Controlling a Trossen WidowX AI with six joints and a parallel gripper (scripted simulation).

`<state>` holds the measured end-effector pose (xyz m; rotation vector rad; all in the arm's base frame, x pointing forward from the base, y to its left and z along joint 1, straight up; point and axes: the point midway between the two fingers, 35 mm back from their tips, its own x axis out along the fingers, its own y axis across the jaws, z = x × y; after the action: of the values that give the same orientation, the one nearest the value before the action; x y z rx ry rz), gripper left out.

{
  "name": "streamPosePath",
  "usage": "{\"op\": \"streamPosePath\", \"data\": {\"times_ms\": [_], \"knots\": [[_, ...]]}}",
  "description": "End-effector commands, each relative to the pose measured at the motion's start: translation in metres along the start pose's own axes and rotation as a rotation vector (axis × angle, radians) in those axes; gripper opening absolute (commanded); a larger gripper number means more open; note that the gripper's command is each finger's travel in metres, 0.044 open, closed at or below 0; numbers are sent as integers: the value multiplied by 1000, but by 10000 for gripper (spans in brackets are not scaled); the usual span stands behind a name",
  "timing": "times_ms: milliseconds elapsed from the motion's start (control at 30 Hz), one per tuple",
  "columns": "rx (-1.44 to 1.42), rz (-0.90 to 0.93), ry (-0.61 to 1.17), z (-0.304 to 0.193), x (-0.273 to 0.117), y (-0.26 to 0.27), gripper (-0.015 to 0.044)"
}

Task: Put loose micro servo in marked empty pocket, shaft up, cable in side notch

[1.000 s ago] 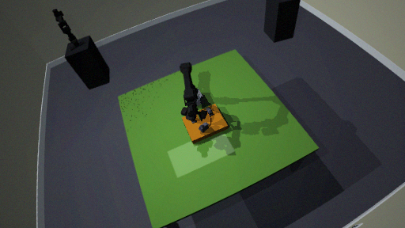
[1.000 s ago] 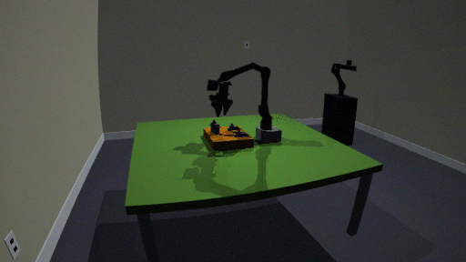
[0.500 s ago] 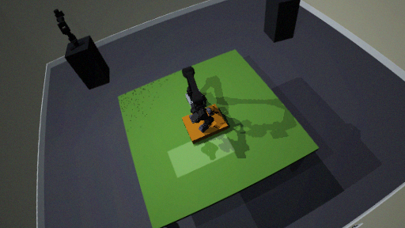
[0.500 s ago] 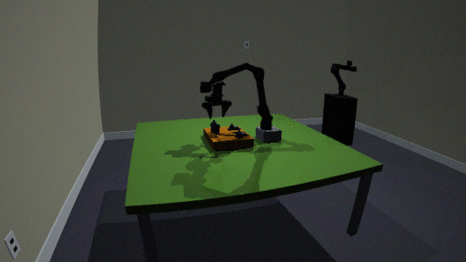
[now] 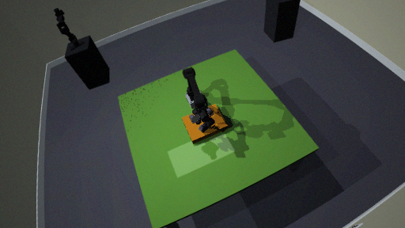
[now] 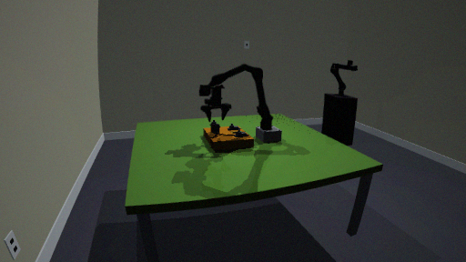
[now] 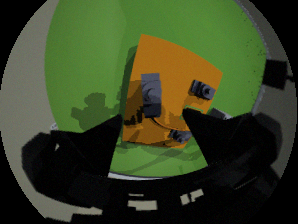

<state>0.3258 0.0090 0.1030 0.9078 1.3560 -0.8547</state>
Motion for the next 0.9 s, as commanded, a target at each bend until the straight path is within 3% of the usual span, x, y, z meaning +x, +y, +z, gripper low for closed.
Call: {"op": "streamPosePath", "data": {"times_ms": [0,600,867], "knots": [[6,-12,-1,1,10,-1,440],[6,-12,-1,0,30,-1,440],[6,-12,-1,0,30,-1,230]]}}
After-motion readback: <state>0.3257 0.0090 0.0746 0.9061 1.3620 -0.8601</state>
